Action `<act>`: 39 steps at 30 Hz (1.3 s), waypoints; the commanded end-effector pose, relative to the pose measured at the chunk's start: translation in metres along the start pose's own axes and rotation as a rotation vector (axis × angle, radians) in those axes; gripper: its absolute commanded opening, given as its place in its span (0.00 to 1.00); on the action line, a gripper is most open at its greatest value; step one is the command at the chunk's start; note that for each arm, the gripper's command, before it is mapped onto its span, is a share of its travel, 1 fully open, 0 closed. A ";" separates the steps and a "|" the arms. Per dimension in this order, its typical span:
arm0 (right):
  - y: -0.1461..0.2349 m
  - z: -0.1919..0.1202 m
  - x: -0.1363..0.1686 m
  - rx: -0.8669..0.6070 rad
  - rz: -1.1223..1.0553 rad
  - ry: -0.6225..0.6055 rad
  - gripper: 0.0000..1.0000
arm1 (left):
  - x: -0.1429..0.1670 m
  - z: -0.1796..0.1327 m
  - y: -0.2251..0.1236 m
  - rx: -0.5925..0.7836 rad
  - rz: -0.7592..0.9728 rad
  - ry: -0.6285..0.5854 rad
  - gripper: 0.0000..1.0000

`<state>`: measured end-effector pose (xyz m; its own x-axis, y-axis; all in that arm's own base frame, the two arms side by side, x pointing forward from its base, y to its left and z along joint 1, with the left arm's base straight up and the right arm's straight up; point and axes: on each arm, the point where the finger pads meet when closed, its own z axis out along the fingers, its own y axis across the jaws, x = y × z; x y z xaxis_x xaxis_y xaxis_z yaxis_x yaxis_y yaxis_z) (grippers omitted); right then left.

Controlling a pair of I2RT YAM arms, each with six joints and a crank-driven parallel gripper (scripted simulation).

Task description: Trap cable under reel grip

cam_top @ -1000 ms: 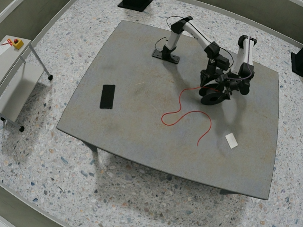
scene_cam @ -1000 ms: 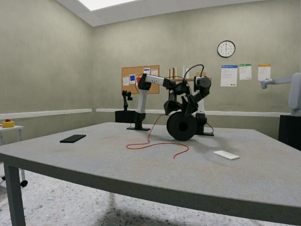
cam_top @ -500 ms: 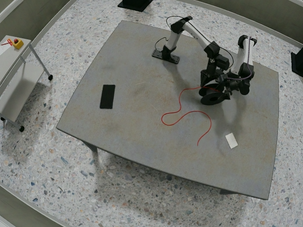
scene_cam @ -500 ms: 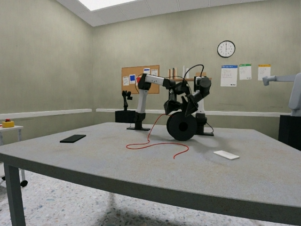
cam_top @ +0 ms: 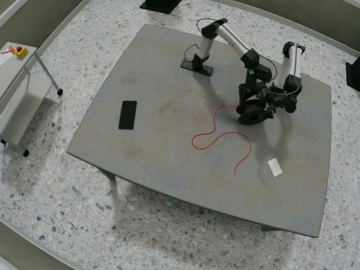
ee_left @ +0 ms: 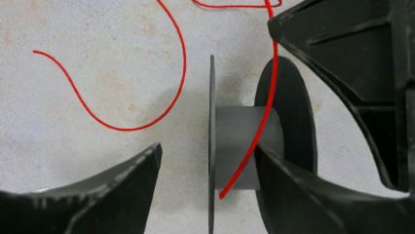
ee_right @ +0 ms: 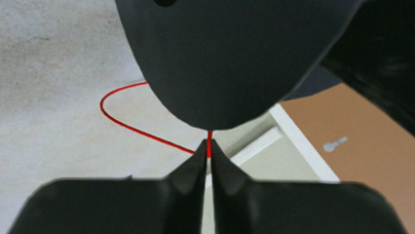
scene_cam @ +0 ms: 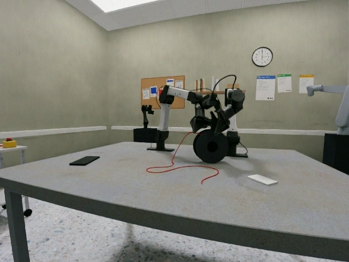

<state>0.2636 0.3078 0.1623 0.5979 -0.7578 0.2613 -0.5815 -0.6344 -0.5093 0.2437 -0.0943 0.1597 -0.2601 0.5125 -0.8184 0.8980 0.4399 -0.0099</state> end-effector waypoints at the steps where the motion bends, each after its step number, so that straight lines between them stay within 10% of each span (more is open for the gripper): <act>1: -0.015 -0.013 0.003 0.067 0.039 -0.027 0.00 | -0.005 -0.002 0.001 -0.011 0.014 -0.009 0.75; 9: -0.015 -0.013 0.003 0.067 0.039 -0.026 0.00 | -0.005 -0.002 0.001 -0.011 0.014 -0.009 0.75; 15: -0.015 -0.013 0.003 0.067 0.039 -0.026 0.00 | -0.004 -0.002 0.001 -0.014 0.015 -0.007 0.22; 24: -0.015 -0.013 0.003 0.067 0.039 -0.025 0.00 | -0.005 -0.003 0.002 -0.019 0.022 -0.008 0.00; 26: -0.011 -0.015 0.004 0.062 0.037 -0.019 0.24 | -0.008 -0.005 0.002 -0.020 0.023 -0.009 0.00; 29: -0.011 -0.038 0.006 0.081 0.044 -0.017 0.26 | -0.016 -0.010 0.001 -0.013 0.015 -0.006 0.00; 32: -0.020 -0.054 0.007 0.101 0.055 -0.023 0.63 | -0.033 -0.022 0.001 -0.007 0.009 -0.006 0.00; 39: -0.016 -0.103 0.008 0.094 0.054 -0.026 0.69 | -0.075 -0.052 0.000 -0.007 0.011 -0.005 0.00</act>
<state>0.2412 0.3099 0.2184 0.5967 -0.7705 0.2244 -0.5525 -0.5973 -0.5814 0.2472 -0.0916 0.2147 -0.2575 0.5234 -0.8122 0.8928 0.4503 0.0072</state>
